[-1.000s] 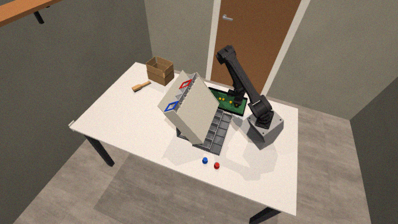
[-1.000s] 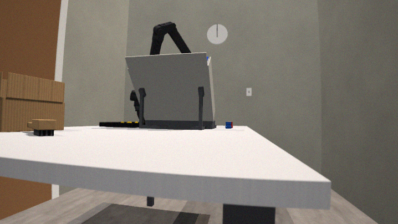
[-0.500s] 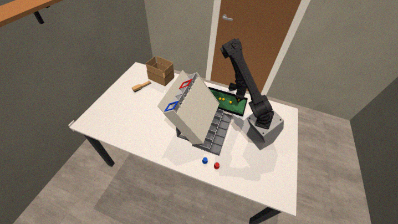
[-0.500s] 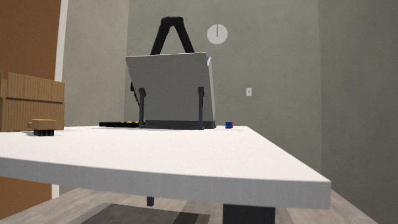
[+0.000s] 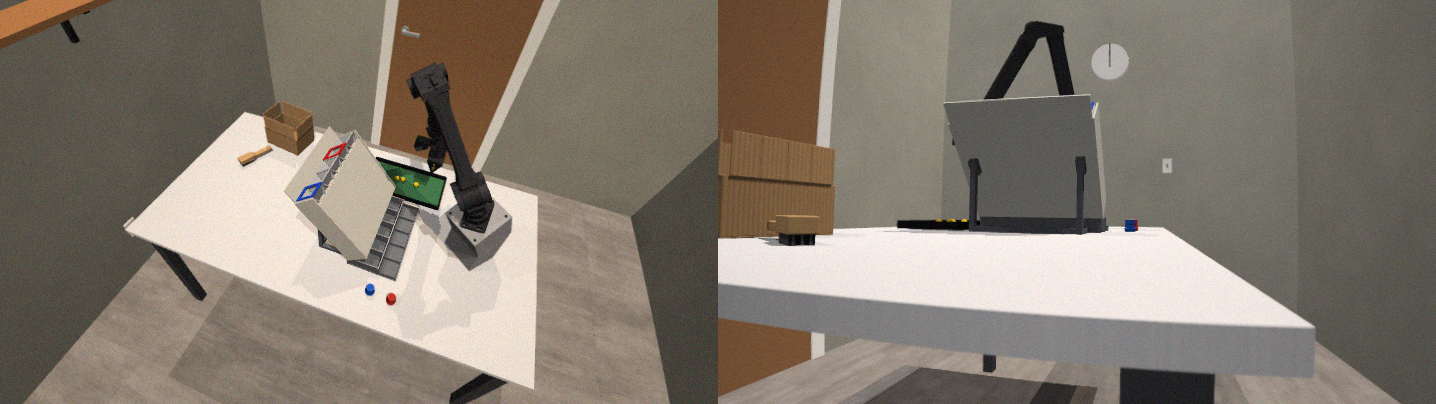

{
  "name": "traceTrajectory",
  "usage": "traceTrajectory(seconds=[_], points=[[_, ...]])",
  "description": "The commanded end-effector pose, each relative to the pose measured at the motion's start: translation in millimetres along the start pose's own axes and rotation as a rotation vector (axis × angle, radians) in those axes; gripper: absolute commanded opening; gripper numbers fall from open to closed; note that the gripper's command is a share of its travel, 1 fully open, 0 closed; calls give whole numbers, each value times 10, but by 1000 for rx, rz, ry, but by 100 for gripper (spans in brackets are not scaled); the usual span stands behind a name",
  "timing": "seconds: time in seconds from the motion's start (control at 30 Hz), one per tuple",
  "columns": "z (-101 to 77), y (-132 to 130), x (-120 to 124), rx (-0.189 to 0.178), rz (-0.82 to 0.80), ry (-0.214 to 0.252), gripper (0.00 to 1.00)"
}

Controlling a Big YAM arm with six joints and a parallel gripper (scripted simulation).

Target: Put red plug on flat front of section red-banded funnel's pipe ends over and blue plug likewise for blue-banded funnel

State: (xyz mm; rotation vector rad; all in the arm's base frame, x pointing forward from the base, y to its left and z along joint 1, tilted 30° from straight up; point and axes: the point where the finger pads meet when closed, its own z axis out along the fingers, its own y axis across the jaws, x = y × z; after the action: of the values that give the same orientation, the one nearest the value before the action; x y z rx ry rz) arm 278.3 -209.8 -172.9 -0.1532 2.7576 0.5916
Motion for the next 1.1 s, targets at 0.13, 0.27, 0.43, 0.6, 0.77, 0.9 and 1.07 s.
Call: traceTrajectory(seconds=[0.13,0.27,0.43,0.6,0.77,0.9,1.07], points=[[7,-46,5,9,17,-5,0],[-20,-45,-68,10,18,-6,0],[-152,-35,-435,10,12,-7,0],[-284,-25,-802,10,5,-8,0],[-389,-17,-1095,10,0,-8,0],[-389,-15,-1094,7,-5,-5,0],[-388,-13,-1092,3,-12,0,0]])
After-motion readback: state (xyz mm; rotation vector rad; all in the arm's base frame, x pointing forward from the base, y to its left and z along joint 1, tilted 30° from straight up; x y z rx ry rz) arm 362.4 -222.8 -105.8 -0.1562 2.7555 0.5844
